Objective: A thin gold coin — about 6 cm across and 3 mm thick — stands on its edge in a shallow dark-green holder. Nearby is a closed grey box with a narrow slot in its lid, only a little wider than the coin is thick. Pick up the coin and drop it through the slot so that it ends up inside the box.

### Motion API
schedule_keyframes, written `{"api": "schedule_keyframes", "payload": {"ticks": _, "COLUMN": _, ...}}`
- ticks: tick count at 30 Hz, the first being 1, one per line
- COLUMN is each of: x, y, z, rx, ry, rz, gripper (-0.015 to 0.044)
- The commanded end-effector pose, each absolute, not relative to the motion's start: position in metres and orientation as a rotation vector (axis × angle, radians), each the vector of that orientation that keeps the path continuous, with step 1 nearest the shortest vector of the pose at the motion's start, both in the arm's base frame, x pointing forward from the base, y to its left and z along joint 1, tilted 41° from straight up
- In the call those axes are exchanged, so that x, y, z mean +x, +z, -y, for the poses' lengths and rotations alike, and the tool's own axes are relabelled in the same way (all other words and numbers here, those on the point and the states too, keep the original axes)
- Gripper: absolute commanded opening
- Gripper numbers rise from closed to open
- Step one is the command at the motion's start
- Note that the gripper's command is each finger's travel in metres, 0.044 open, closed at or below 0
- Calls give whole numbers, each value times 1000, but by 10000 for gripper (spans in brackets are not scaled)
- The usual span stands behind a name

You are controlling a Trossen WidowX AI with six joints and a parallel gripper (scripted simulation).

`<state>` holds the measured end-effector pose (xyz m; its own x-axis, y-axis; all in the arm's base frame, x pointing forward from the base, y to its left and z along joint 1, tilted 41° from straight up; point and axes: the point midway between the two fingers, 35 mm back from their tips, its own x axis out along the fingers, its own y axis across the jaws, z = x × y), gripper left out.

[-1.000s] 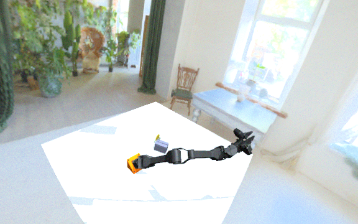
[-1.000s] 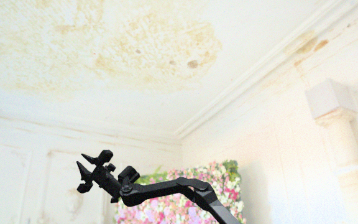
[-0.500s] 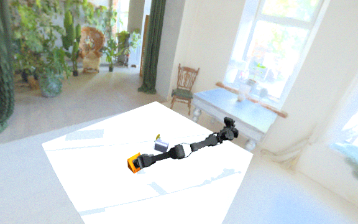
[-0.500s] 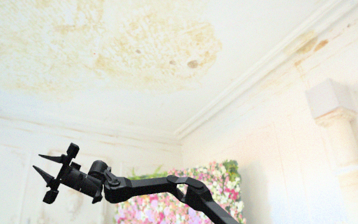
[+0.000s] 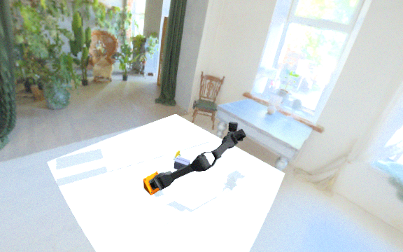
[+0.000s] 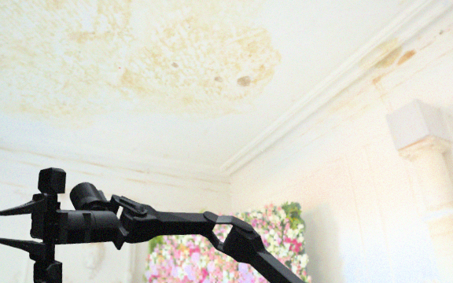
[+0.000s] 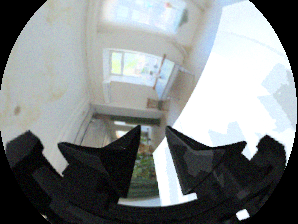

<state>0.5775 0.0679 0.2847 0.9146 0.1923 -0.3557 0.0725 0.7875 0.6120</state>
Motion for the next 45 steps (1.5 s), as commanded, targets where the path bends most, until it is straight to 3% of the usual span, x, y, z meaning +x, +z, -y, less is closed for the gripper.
{"api": "schedule_keyframes", "payload": {"ticks": 1, "x": 567, "y": 223, "z": -98, "rx": 606, "ry": -4, "rz": -611, "gripper": 161}}
{"api": "schedule_keyframes", "payload": {"ticks": 13, "x": 461, "y": 73, "z": -173, "rx": 170, "ry": -209, "rz": -1178, "gripper": 161}}
{"api": "schedule_keyframes", "payload": {"ticks": 24, "x": 321, "y": 19, "z": -184, "rx": -668, "ry": -364, "rz": -1529, "gripper": 161}}
{"api": "schedule_keyframes", "payload": {"ticks": 45, "x": 316, "y": -22, "z": -155, "rx": -730, "ry": -371, "rz": -1538, "gripper": 161}}
